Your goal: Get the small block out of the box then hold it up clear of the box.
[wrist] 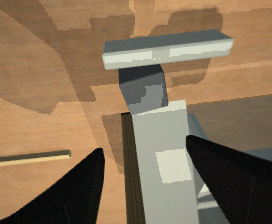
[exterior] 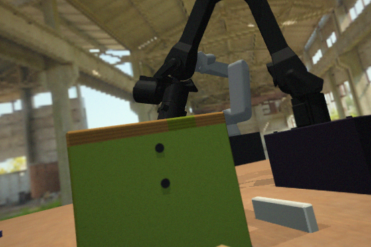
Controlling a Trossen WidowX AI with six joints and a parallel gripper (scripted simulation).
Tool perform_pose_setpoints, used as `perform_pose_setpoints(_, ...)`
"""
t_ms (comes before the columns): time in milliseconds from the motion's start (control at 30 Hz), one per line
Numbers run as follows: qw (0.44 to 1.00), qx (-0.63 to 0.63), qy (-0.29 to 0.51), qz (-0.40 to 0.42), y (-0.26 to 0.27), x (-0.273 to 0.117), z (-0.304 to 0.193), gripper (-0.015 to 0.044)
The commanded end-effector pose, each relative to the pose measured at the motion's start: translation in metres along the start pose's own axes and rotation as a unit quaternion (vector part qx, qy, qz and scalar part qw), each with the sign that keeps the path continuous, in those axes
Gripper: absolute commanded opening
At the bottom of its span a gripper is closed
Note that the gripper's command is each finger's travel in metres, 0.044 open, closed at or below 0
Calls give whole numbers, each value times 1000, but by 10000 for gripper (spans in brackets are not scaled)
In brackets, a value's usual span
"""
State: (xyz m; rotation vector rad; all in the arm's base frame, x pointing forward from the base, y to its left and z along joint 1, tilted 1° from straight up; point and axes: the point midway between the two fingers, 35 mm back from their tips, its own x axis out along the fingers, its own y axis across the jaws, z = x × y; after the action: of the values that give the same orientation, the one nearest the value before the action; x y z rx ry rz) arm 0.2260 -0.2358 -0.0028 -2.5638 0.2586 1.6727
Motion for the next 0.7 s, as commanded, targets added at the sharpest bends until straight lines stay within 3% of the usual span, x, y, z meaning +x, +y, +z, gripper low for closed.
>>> perform_pose_setpoints(0, 1000, 2, -1, -5, -2, 7, 4, 285)
perform_pose_setpoints(667, 1000, 1, -2, -5, -4, 36, 19, 285)
